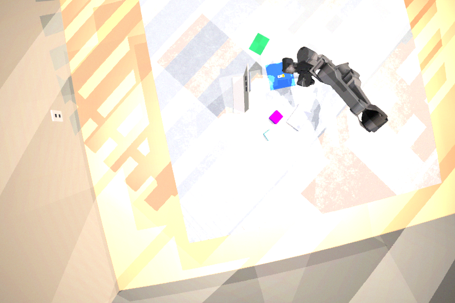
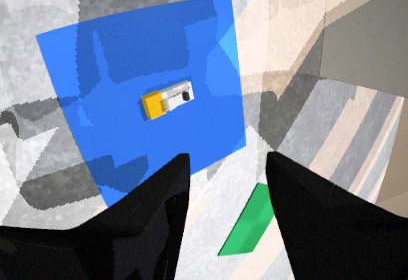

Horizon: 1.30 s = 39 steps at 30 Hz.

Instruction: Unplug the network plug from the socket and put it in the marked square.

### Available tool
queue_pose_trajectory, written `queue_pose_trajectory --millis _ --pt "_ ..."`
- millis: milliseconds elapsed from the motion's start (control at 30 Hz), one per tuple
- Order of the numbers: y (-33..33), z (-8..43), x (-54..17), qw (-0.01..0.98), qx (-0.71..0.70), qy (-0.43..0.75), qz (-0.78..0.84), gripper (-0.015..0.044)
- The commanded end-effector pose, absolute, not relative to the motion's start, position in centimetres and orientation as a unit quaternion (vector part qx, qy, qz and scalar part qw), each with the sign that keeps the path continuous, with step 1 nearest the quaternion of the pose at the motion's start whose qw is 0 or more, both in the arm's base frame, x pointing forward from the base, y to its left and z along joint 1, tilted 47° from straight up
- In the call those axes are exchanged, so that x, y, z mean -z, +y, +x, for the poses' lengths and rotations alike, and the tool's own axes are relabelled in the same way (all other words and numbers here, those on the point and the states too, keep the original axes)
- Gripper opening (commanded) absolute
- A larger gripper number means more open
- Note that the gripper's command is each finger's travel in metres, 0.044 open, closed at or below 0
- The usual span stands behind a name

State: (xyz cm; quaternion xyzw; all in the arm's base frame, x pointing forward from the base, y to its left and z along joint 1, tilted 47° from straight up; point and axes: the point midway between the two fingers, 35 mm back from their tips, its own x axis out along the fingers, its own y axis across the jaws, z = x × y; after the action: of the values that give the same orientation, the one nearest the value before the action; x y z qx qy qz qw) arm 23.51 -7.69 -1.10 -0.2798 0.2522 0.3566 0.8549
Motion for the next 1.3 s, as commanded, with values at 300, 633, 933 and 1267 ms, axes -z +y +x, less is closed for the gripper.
queue_pose_trajectory --millis 300,633,933,1267 --pt "-8.9 23.4 -0.1 0.855 -0.357 0.249 -0.283 0.0156" --pt "-9.8 23.2 -1.1 0.855 -0.357 0.249 -0.283 0.0156" --pt "-10.5 22.9 -1.9 0.855 -0.357 0.248 -0.283 0.0156" --pt "-11.3 22.5 -3.0 0.856 -0.357 0.247 -0.282 0.0156"
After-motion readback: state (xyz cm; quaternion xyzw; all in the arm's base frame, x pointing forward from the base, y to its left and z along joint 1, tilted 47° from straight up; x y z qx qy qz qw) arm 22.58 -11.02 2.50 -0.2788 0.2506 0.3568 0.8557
